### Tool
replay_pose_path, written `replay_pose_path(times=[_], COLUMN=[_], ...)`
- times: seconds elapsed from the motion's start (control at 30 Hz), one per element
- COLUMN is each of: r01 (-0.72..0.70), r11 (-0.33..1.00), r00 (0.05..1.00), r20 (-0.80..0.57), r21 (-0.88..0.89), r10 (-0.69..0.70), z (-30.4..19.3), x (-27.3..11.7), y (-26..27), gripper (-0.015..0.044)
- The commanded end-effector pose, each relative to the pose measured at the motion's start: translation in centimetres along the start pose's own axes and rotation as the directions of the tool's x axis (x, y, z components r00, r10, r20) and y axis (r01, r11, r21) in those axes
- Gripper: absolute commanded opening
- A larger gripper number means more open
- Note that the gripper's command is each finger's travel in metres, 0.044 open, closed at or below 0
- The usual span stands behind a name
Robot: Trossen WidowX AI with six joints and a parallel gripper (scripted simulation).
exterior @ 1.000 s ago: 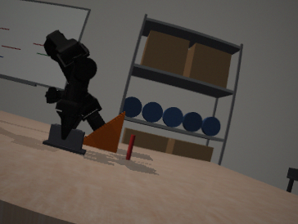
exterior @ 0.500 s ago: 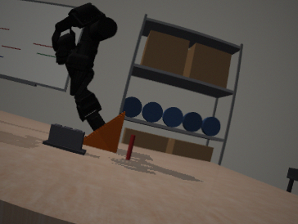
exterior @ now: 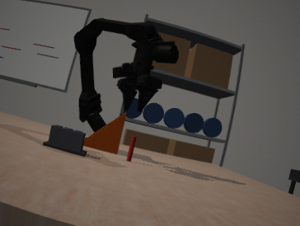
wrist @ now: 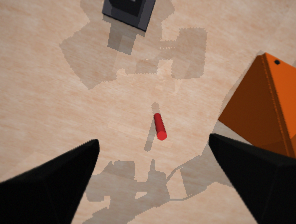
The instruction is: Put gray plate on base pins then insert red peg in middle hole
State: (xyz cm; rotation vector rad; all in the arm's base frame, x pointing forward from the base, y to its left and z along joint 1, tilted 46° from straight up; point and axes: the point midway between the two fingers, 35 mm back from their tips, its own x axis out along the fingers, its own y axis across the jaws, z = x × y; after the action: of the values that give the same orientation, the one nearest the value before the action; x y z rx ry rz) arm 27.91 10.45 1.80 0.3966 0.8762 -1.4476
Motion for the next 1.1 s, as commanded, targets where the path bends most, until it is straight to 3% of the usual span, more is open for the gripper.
replay_pose_path(times=[0.0,0.47,1.07], r01=[0.022,0.021,0.021], r11=[0.997,0.997,0.997], r00=[1.0,1.0,1.0], r20=[0.013,0.015,0.015], r21=[-0.071,-0.07,-0.07], r10=[-0.021,-0.02,-0.02], z=[-3.2,-3.5,-3.5], x=[0.8,5.4,7.7], y=[-1.9,-1.4,-1.3], gripper=[0.044,0.044,0.044])
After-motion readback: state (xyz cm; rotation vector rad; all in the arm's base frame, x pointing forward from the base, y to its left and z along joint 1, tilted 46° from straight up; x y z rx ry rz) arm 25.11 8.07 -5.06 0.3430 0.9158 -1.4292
